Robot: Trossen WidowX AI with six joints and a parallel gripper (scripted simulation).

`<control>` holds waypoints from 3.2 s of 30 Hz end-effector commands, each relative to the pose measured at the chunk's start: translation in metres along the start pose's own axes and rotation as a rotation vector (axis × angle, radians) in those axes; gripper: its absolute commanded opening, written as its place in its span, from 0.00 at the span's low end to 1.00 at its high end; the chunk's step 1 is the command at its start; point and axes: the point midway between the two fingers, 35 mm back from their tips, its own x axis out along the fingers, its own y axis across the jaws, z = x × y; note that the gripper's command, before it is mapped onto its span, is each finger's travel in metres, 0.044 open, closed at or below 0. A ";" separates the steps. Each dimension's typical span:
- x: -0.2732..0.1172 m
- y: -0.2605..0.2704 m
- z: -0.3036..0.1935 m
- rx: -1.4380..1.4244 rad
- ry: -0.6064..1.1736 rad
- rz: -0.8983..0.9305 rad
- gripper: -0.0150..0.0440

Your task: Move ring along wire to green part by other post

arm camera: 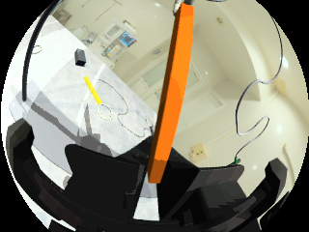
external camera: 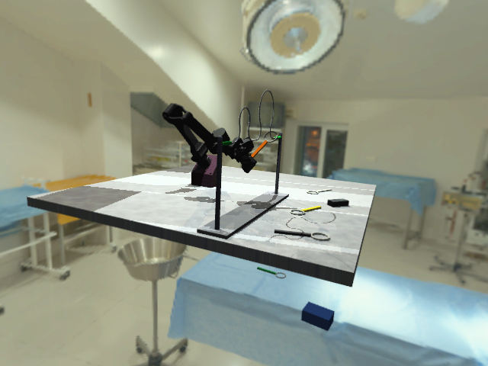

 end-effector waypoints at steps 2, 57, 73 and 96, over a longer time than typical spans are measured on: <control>-0.003 0.017 0.002 0.101 0.010 0.039 0.00; -0.041 0.129 0.057 0.640 0.075 0.275 0.00; -0.047 0.141 0.066 0.641 0.073 0.275 0.00; -0.044 0.157 0.055 0.641 0.073 0.275 0.00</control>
